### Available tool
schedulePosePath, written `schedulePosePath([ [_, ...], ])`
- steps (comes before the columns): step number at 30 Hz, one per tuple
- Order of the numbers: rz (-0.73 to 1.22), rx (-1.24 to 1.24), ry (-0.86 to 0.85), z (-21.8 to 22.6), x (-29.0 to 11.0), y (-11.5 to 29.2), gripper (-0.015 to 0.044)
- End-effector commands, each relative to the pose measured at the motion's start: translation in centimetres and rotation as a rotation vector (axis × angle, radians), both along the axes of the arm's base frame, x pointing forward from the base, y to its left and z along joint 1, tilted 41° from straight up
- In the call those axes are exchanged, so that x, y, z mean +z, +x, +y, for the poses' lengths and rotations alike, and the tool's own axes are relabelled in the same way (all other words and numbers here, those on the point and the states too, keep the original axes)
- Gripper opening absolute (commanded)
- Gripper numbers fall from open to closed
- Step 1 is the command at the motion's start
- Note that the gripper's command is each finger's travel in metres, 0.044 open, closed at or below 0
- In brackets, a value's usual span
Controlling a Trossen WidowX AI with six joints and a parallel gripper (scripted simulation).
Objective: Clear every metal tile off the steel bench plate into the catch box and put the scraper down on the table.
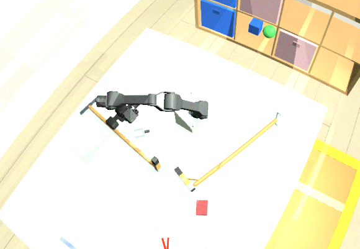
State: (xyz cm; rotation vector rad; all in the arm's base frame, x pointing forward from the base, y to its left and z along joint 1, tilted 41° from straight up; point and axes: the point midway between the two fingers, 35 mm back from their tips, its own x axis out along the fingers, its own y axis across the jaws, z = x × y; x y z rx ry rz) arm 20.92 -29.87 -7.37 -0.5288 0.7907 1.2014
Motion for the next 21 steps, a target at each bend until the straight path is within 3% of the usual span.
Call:
schedulePosePath([
  [1, 0.001, -0.009, 0.008, 0.7, -0.9, 0.2, 0.0],
  [21, -0.002, -0.01, 0.006, 3.7, -4.9, 1.3, 0.0],
])
